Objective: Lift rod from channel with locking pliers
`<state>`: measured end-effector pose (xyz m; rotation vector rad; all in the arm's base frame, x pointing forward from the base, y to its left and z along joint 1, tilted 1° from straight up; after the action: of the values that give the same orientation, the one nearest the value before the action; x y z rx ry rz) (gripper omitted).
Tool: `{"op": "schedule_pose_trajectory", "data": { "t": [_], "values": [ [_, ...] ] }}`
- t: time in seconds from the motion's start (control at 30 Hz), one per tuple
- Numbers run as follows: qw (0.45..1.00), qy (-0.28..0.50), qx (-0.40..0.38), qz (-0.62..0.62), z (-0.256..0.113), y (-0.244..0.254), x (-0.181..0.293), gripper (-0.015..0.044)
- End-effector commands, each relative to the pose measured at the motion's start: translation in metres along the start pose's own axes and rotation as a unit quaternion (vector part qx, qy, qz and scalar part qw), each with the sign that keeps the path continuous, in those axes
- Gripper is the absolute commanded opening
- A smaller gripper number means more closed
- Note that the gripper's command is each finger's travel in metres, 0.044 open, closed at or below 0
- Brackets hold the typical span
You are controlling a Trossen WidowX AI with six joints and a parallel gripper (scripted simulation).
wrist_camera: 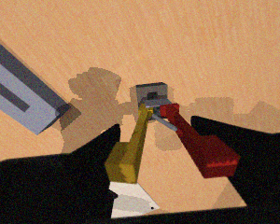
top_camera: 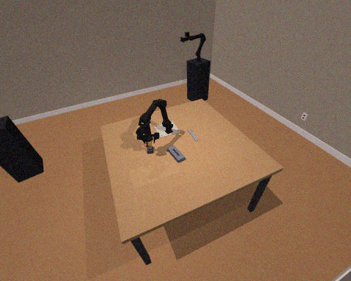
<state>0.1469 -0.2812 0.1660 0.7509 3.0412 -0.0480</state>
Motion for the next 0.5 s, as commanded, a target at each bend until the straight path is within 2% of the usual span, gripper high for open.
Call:
{"op": "schedule_pose_trajectory", "data": {
  "t": [0.0,0.47],
  "values": [
    [1.0,0.0,-0.002,0.002,0.0013,0.0005,0.0001,0.0381],
    [1.0,0.0,-0.002,0.002,0.0013,0.0005,0.0001,0.0363]
  ]
}}
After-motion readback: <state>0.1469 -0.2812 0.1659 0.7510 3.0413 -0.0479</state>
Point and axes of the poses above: the point midway between the two fingers, 35 mm back from their tips, its own z axis out along the fingers, its own y axis across the jaws, x = y × z, the point moved 3 cm from there along -z, back along the fingers, and after that the axes turned 6 degrees about -z, right-handed, at the moved point
